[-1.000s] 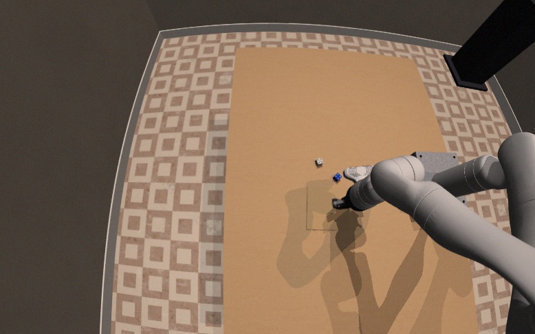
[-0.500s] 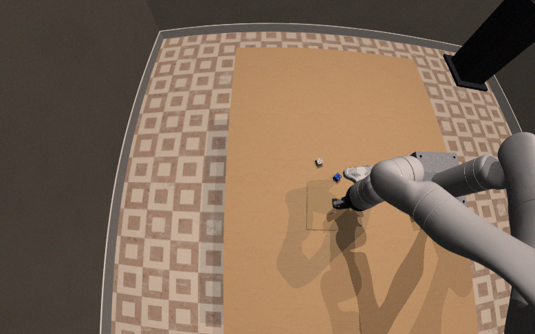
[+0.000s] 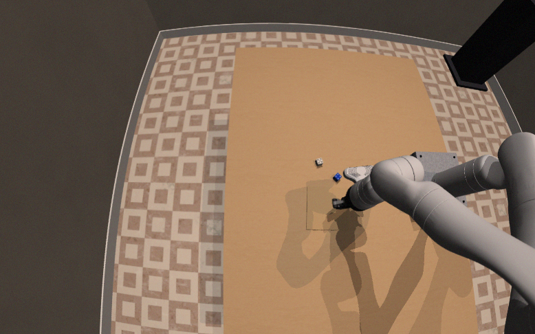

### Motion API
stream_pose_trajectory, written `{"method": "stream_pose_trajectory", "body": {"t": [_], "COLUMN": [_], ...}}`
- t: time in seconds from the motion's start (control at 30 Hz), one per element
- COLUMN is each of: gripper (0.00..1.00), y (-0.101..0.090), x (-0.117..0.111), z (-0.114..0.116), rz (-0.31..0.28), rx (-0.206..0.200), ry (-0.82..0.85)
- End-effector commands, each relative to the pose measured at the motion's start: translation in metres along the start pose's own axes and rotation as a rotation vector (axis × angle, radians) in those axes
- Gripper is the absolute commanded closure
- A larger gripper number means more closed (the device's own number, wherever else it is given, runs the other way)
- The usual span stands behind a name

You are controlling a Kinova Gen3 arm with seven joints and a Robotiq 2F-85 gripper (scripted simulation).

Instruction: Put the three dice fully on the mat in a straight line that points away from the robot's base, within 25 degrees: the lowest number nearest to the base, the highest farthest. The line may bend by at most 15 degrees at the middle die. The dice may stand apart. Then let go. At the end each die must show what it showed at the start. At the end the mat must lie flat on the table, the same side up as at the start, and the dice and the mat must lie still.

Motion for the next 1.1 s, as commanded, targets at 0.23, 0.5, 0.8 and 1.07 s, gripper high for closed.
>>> {"method": "stream_pose_trajectory", "body": {"t": [0.23, 0.5, 0.8, 1.07], "gripper": [0.85, 0.81, 0.69, 0.65], "y": [-0.0004, -0.0004, -0.0004, -0.0004], "x": [0.0, 0.0, 0.0, 0.0], "z": [-0.0003, -0.0003, -0.0003, -0.0003], "rz": [0.0, 0.0, 0.0, 0.0], "rx": [-0.001, -0.001, -0.001, -0.001], "ry": [0.0, 0.0, 0.0, 0.0]}}
Point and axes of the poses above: the point where the finger pads meet when closed, its own y axis out along the fingers, its own z axis across the jaws, x = y × z, the point moved 7 cm from there along -y, back along the fingers, and after that the axes turned 5 degrees about y, right-handed, at the moved point
